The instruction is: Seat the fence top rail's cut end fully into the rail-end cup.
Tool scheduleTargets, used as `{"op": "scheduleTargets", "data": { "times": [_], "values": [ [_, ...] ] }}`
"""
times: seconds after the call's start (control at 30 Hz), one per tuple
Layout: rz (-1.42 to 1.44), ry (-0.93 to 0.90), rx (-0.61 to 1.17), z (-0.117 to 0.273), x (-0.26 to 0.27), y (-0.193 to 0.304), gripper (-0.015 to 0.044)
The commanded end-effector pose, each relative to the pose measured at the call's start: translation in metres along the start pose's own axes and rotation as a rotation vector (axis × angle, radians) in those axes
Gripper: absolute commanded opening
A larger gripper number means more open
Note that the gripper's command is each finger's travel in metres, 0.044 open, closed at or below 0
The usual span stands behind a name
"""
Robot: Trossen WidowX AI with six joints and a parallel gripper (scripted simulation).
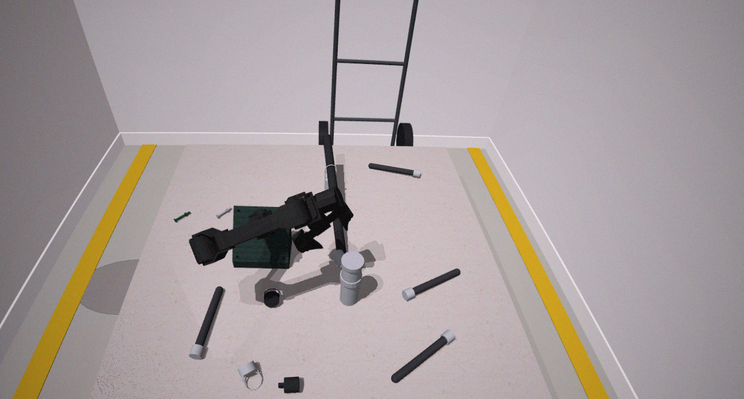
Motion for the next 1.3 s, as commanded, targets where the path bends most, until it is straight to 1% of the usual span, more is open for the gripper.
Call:
{"op": "scheduleTargets", "data": {
  "times": [0.0,0.23,0.47,1.27],
  "values": [
    [0.009,0.002,-0.008,-0.007,0.004,0.001,0.0440],
    [0.009,0.005,-0.002,-0.052,0.031,0.006,0.0440],
    [0.009,0.005,-0.002,-0.057,0.031,0.006,0.0440],
    [0.008,0.005,-0.002,-0.096,0.028,0.006,0.0440]
  ]
}}
Point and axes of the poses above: the point midway between the two fingers, 35 mm back from their tips, its own z axis back along the fingers, its own x axis across the jaws, y = z × x, the point moved 7 cm from there along z, back along the fingers, and after that the axes turned 9 degrees about -z, right-handed, at the moved point
